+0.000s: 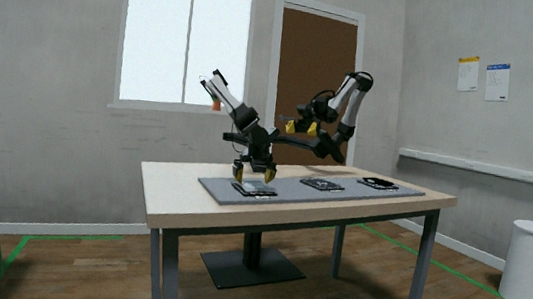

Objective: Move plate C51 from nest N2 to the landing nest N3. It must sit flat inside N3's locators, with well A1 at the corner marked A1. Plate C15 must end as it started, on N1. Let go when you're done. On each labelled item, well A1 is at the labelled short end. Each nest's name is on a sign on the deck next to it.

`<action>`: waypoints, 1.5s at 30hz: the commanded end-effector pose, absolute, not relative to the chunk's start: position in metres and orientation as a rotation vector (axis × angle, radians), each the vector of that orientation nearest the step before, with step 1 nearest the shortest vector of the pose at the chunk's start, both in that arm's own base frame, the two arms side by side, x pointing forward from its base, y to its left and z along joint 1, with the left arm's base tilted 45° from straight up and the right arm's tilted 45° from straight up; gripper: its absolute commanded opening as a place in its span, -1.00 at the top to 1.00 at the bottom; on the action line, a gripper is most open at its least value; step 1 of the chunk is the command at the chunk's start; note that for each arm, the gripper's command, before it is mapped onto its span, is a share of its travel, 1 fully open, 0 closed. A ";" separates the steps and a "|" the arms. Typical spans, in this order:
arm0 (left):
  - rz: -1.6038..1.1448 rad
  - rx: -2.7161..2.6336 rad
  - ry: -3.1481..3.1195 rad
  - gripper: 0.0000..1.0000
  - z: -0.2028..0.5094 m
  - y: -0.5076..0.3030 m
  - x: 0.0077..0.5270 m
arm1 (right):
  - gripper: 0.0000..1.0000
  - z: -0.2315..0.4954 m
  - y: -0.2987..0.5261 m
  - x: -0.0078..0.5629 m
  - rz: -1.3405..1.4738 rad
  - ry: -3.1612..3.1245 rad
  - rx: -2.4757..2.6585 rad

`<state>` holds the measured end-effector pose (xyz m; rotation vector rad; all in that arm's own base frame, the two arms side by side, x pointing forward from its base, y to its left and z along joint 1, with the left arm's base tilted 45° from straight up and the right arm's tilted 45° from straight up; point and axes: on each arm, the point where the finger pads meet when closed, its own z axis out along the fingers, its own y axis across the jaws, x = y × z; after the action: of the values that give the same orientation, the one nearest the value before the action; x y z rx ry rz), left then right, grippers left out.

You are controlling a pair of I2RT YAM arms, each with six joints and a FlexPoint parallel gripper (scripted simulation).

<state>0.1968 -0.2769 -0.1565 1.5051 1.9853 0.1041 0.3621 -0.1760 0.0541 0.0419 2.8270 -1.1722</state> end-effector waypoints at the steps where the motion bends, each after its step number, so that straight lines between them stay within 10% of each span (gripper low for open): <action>1: 0.082 1.479 1.970 -1.00 -0.151 -0.284 0.198 | -1.00 0.041 -0.185 0.360 -1.162 2.850 0.045; 31: 0.082 1.479 1.970 -1.00 -0.151 -0.284 0.198 | -0.49 0.045 -0.188 0.363 -1.175 2.855 0.046; 35: 0.082 1.479 1.970 -1.00 -0.151 -0.284 0.198 | -0.05 0.055 -0.180 0.367 -1.179 2.824 0.046; 37: 0.082 1.479 1.970 -1.00 -0.151 -0.284 0.198 | -0.45 0.061 -0.167 0.370 -1.175 2.818 0.018; 45: 0.082 1.479 1.970 -1.00 -0.151 -0.284 0.198 | -0.45 0.085 -0.144 0.368 -1.174 2.813 0.020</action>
<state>0.1968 -0.2770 -0.1565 1.5044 1.9851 0.1036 0.3700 -0.1544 0.0753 0.0219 2.8097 -1.1548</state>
